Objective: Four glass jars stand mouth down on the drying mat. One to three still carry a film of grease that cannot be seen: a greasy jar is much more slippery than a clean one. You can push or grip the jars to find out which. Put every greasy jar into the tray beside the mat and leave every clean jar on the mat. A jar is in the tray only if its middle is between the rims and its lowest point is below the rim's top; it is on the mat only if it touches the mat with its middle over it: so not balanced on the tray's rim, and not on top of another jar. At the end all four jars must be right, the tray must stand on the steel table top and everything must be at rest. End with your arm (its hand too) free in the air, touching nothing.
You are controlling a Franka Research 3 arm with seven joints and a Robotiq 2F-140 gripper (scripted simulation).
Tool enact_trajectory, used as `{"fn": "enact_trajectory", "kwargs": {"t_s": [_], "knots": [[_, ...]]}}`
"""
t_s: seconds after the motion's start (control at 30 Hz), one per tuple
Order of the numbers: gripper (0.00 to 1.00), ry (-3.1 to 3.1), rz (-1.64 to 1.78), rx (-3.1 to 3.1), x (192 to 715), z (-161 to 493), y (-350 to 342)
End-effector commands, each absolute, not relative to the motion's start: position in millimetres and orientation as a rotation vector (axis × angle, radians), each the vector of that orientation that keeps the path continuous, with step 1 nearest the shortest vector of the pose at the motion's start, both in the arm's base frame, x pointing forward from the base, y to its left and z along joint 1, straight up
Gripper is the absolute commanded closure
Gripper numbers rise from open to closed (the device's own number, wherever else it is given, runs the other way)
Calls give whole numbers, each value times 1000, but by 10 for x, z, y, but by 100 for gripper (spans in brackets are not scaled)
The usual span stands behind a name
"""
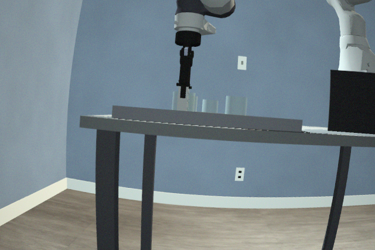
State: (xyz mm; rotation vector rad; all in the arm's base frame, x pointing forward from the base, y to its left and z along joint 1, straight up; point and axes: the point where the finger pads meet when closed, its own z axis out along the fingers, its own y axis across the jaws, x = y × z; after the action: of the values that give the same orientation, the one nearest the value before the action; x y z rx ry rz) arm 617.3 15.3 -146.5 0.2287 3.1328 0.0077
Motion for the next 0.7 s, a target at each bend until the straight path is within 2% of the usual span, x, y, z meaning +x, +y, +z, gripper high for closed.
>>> {"fn": "enact_trajectory", "kwargs": {"t_s": [0.0, 0.17, 0.2, 0.67], "knots": [[49, 3130, 10, 225, 6187, -1463, 157], [49, 3130, 10, 225, 6187, -1463, 157], [52, 3130, 10, 225, 6187, -1463, 157], [52, 3130, 10, 225, 6187, -1463, 157]]}}
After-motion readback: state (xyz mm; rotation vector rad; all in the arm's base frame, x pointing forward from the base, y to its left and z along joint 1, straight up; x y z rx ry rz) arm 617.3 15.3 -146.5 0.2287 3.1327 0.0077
